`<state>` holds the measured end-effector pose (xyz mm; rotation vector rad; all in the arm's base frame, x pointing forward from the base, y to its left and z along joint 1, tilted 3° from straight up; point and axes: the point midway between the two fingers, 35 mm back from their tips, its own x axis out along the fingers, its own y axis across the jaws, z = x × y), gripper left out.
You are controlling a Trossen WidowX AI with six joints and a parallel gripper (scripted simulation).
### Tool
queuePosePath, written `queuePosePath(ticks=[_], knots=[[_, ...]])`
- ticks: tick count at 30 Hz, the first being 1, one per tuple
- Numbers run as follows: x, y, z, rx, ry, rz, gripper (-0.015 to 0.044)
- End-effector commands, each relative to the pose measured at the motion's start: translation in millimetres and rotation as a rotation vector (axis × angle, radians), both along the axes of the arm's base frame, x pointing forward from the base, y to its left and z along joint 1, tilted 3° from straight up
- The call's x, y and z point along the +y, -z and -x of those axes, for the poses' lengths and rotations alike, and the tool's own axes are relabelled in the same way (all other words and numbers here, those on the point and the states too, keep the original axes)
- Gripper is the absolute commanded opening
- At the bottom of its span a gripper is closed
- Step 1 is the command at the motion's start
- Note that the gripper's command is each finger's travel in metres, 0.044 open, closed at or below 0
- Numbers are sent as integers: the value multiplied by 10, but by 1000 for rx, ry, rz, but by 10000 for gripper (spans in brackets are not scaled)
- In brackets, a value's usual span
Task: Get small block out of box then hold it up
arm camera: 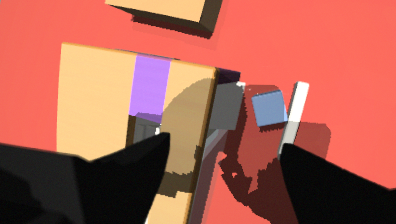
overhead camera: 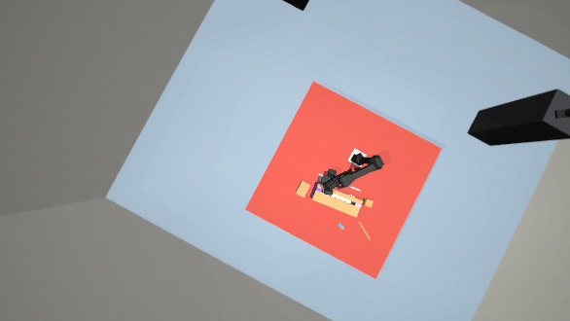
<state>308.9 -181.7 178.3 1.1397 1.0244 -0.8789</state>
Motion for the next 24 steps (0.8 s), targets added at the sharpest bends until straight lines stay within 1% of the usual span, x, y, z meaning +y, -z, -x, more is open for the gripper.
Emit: queuePosePath(ticks=[1, 11, 24], knots=[[-29, 47, 67, -63, 834, -378, 285], [-68, 49, 102, -55, 1514, -692, 285], [-69, 49, 103, -53, 1535, -701, 285]])
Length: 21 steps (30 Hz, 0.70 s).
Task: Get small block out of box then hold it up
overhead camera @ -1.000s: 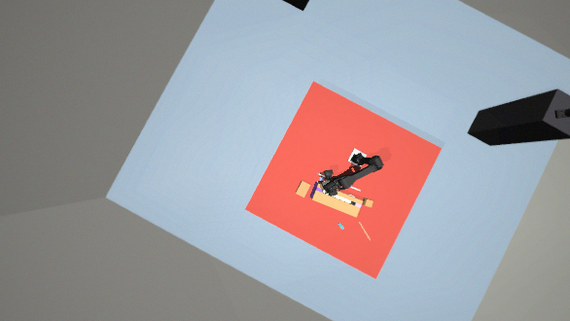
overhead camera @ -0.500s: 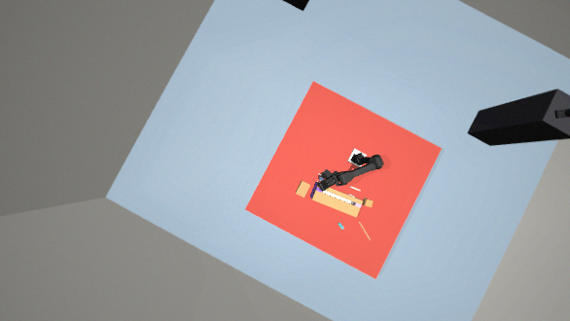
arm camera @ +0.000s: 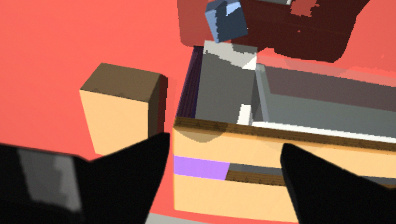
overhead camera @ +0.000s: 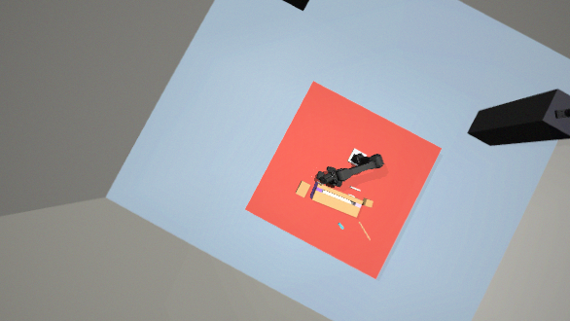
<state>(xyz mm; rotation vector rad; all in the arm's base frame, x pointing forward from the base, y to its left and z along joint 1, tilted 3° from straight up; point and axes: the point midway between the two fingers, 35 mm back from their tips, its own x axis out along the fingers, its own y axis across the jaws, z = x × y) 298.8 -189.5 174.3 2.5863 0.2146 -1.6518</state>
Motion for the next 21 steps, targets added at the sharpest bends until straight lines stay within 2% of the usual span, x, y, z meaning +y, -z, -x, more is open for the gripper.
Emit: queuePosePath(ticks=[1, 4, 10, 21], knots=[[9, 9, 2, -1, 28, -21, 285], [-4, 114, -17, -2, 28, -21, 285], [-13, 925, -50, -2, 28, -21, 285], [-10, 1007, -51, -2, 28, -21, 285]])
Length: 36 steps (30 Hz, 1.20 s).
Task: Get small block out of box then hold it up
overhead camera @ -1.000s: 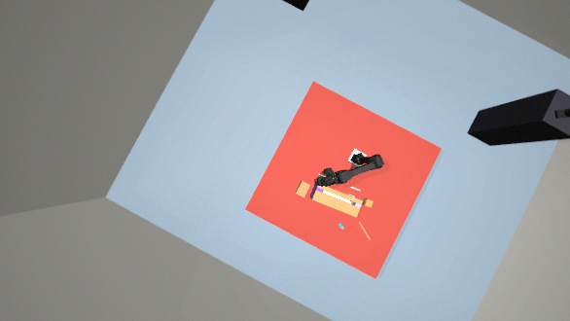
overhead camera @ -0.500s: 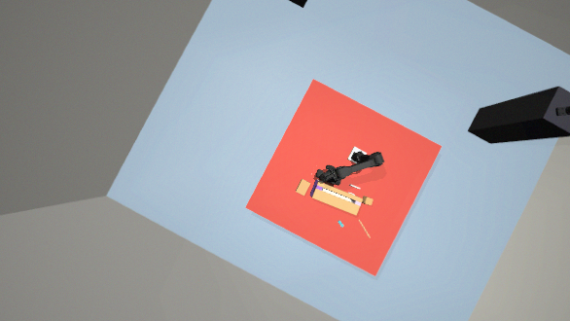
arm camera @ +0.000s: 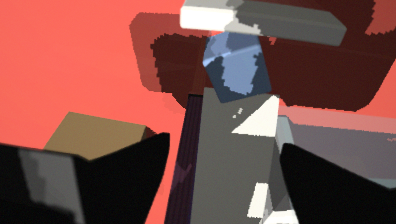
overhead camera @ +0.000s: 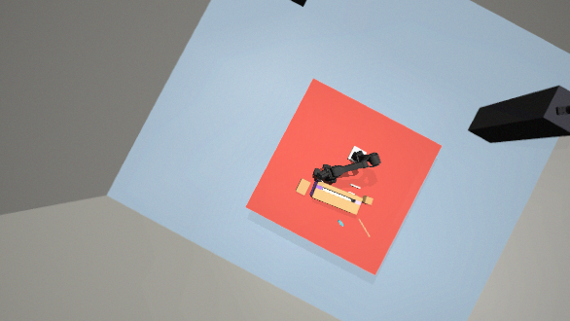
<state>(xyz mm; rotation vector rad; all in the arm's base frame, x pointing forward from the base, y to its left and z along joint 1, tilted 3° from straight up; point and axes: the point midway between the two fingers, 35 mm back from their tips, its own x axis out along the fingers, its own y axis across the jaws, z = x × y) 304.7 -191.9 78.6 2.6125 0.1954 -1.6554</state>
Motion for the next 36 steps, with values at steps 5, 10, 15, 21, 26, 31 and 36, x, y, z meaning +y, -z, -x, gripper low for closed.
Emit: queuePosePath(ticks=[5, 10, 15, 21, 26, 31, 36], knots=[[16, 131, 5, 4, 5, -8, 285], [20, 214, 4, 4, 5, -8, 285], [26, 297, 5, 4, 5, -8, 285], [35, 395, 9, 4, 5, -9, 285], [44, 476, 14, 4, 5, -9, 285], [56, 556, 22, 4, 5, -9, 285], [62, 595, 26, 4, 5, -9, 259]])
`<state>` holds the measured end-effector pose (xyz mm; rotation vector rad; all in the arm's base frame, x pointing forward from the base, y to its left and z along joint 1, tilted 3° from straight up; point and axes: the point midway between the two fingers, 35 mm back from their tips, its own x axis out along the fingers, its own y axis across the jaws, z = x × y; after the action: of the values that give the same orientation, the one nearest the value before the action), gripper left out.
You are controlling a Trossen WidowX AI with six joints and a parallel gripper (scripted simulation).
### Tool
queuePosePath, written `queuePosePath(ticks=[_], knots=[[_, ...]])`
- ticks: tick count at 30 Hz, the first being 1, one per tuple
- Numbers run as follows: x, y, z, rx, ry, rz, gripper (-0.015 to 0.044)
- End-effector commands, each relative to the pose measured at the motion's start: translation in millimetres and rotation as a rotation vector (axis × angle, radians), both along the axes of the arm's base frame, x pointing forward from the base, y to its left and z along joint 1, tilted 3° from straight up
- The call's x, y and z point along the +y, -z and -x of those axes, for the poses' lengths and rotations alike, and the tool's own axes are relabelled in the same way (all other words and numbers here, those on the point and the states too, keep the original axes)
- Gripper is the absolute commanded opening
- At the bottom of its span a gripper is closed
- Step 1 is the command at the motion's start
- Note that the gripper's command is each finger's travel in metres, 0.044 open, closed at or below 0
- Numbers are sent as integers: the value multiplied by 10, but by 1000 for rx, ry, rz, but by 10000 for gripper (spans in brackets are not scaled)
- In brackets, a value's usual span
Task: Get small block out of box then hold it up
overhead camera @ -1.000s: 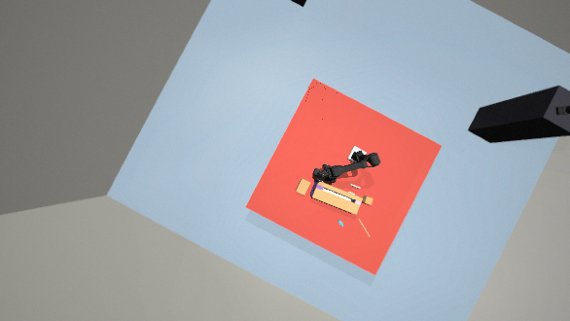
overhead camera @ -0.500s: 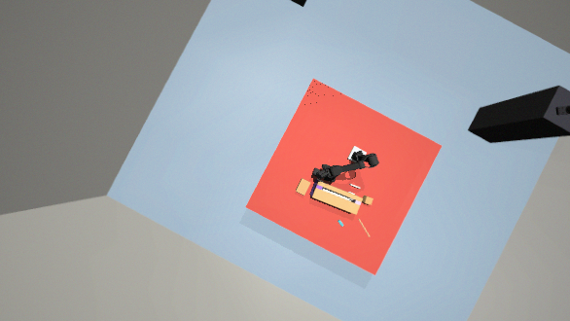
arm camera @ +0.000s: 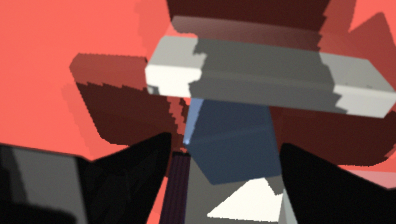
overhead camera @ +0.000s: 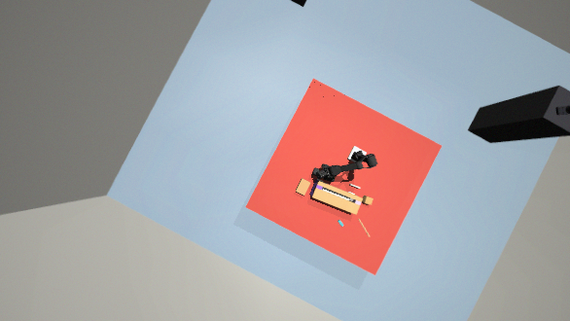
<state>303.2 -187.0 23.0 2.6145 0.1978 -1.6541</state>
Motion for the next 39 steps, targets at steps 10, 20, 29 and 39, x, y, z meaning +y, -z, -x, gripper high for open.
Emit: queuePosePath(ticks=[10, 20, 29, 39], knots=[[11, 28, 11, 6, 5, -7, 94], [-21, -584, 12, 2, 0, -3, 0], [57, -800, 109, 11, 105, 0, 0], [211, -1136, 320, 9, 300, 4, 0]])
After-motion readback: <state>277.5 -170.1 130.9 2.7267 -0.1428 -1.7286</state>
